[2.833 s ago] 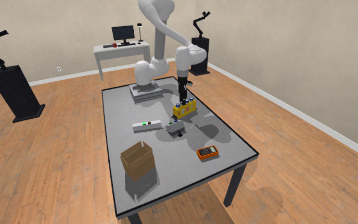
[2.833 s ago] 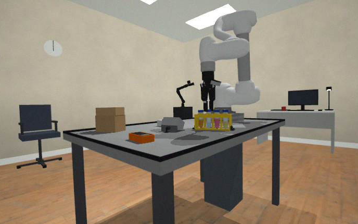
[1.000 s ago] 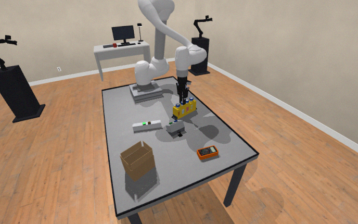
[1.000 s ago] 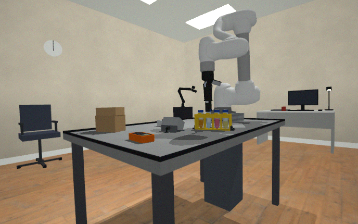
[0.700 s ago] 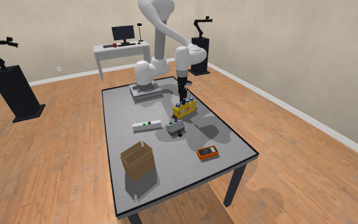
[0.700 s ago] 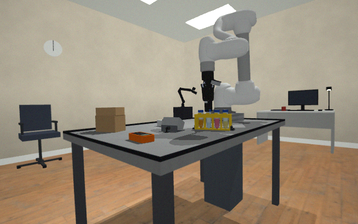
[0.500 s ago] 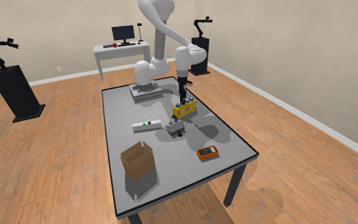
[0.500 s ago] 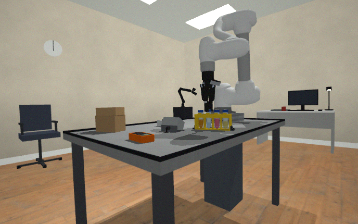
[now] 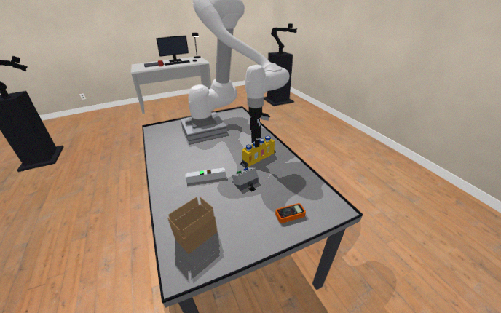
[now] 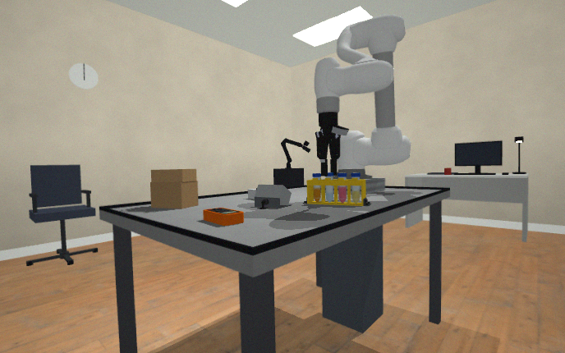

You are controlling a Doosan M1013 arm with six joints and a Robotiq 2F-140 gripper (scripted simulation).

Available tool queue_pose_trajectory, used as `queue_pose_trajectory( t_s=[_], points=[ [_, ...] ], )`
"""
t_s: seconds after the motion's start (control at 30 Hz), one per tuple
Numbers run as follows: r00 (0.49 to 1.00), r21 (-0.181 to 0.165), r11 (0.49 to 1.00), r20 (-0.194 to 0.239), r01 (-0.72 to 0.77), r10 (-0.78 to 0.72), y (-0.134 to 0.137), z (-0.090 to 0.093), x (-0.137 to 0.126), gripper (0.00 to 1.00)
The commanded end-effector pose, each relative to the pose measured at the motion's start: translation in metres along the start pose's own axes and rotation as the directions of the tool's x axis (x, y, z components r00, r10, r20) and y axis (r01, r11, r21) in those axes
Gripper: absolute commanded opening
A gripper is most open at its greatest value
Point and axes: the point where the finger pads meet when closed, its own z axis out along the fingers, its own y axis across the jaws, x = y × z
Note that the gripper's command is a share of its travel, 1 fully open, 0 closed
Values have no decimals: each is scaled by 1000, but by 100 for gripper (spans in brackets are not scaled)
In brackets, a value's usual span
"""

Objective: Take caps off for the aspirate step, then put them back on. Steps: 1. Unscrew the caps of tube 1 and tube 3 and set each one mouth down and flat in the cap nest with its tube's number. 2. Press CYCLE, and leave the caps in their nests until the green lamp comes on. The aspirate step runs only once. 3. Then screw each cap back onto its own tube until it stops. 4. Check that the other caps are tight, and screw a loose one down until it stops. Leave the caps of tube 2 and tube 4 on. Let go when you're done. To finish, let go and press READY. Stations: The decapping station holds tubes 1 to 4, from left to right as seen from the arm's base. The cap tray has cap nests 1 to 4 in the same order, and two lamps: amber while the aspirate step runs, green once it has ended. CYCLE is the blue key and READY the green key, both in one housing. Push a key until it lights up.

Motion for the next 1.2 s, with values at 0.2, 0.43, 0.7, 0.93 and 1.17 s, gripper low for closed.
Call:
queue_pose_trajectory(
  t_s=[0.2, 0.43, 0.7, 0.93, 1.17],
  points=[
    [939, -1, 939, -1, 343, -343, 0, -2, 0, 41],
    [852, -1, 852, 0, 523, -523, 0, -2, 0, 41],
    [645, -1, 645, 0, 764, -764, 0, -2, 0, 41],
    [616, -1, 616, 0, 787, -787, 0, -2, 0, 41],
    [616, -1, 616, 0, 787, -787, 0, -2, 0, 30]
  ],
)
